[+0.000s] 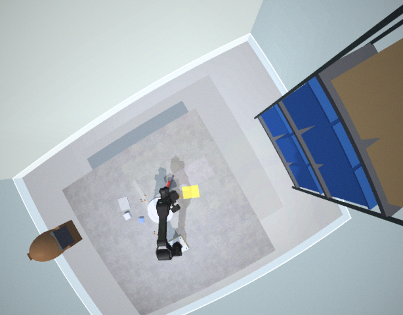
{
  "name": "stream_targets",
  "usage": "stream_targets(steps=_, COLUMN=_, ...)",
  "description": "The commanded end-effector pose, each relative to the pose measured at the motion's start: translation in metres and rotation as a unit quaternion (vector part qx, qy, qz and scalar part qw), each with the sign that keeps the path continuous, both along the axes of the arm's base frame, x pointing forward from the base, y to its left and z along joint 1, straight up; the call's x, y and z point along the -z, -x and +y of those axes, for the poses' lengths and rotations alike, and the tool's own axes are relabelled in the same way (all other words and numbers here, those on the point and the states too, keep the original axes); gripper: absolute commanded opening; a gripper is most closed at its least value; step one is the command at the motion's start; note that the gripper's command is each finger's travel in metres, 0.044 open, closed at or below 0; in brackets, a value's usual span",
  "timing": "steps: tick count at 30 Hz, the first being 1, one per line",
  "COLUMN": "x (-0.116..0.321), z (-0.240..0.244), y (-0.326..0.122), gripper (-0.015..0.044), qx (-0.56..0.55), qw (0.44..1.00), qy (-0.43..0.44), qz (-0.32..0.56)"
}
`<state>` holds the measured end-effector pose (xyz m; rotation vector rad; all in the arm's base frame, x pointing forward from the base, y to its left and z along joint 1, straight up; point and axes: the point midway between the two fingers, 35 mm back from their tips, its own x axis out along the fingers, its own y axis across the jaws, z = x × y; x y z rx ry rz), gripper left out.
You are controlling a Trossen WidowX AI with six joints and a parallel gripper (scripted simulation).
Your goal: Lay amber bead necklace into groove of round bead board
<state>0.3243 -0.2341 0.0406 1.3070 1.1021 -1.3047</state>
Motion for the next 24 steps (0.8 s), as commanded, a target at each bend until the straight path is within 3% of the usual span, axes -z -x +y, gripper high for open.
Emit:
stream_targets(steps=1, x=-0.001, z=0.000, y=0.000, gripper=0.0000, qx=0.000, qw=1.000, qy=0.000, qz=0.000)
stream_targets(steps=2, x=-0.001, z=0.000, y=0.000, gripper=0.0000, qx=0.000, qw=1.000, qy=0.000, qz=0.000)
stream_targets(steps=19, x=-0.025, z=0.001, y=0.001, gripper=0.0440, qx=0.002, qw=1.000, qy=-0.002, qz=-0.002)
stream_targets(steps=24, x=-0.025, z=0.001, y=0.001, gripper=0.0440, qx=0.002, qw=1.000, qy=-0.002, qz=-0.002)
